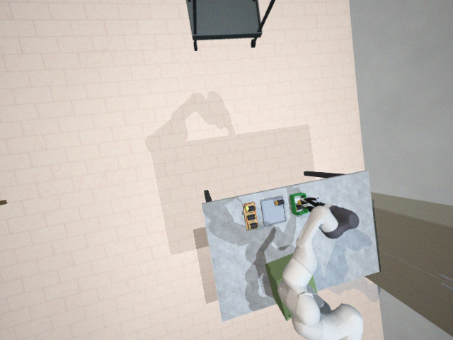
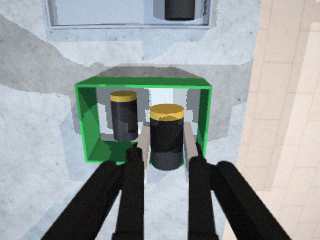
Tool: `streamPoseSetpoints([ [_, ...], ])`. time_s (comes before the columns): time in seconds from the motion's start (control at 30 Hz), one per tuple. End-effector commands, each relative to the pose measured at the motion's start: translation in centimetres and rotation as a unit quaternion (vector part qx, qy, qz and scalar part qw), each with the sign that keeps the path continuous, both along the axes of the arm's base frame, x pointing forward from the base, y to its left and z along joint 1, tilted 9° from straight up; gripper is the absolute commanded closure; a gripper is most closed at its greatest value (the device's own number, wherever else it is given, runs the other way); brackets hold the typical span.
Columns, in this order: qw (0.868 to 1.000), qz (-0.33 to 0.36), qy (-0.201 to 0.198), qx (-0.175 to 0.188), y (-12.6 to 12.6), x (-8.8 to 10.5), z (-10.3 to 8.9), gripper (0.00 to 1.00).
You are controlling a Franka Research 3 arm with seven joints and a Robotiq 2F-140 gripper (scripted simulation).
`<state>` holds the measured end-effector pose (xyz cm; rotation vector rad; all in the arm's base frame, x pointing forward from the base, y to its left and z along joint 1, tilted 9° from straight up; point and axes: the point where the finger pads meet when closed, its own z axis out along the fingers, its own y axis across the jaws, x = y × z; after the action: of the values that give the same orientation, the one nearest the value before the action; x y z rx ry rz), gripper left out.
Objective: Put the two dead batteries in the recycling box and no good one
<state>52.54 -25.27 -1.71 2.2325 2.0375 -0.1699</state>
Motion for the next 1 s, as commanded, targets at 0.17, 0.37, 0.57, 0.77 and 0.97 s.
streamPoseSetpoints([
  [0.17,1.000,0.004,-0.002,-0.002,-0.10,0.20,0.12,0.84],
  [0.37,1.000,0.004,-0.002,-0.002,-0.10,0.20,0.12,0.84],
  [0.57,1.000,-0.001,-0.002,-0.002,-0.10,0.20,0.12,0.84],
  [0.77,1.000,-0.009,-0.004,-0.002,-0.10,0.20,0.13,0.84],
  [0.97,1.000,-0.009,-0.004,-0.002,-0.10,0.20,0.13,0.84],
])
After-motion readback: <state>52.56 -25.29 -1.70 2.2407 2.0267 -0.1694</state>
